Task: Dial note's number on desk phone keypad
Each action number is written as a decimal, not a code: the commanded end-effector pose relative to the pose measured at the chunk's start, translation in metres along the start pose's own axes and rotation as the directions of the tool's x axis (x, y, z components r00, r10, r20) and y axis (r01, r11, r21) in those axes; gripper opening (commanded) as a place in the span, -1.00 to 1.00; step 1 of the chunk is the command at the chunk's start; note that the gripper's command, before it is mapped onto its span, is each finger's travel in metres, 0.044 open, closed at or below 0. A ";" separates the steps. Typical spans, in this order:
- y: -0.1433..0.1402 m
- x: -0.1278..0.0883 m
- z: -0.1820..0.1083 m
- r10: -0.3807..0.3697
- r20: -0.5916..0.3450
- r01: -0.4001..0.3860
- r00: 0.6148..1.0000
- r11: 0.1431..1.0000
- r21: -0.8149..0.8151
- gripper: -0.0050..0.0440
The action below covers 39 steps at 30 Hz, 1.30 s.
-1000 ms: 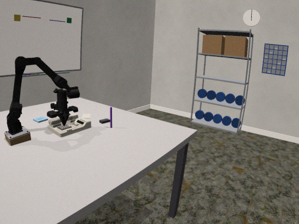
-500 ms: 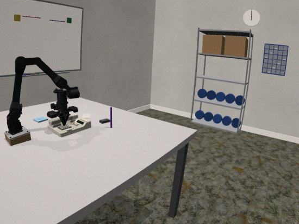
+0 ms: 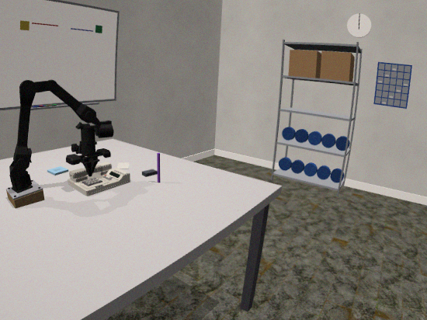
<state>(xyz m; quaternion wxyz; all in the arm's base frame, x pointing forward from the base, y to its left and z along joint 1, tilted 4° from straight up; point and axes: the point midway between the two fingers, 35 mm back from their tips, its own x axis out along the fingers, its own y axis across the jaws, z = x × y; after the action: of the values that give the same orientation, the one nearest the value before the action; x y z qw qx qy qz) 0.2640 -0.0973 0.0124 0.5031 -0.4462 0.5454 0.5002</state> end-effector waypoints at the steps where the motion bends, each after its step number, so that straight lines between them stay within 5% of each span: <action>1: -0.004 -0.013 0.000 -0.021 -0.002 0.021 1.000 1.000 0.006 -1.00; 9: -0.003 -0.012 -0.002 -0.019 -0.002 0.019 1.000 1.000 0.005 -1.00; 14: -0.003 -0.013 -0.037 -0.021 -0.002 0.021 1.000 1.000 0.006 -1.00; 39: -0.004 0.015 -0.037 -0.021 -0.002 0.021 1.000 1.000 0.006 -1.00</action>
<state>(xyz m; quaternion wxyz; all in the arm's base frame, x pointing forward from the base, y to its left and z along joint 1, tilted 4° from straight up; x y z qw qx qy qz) 0.2649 -0.1346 0.0026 0.5125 -0.4527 0.5419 0.4886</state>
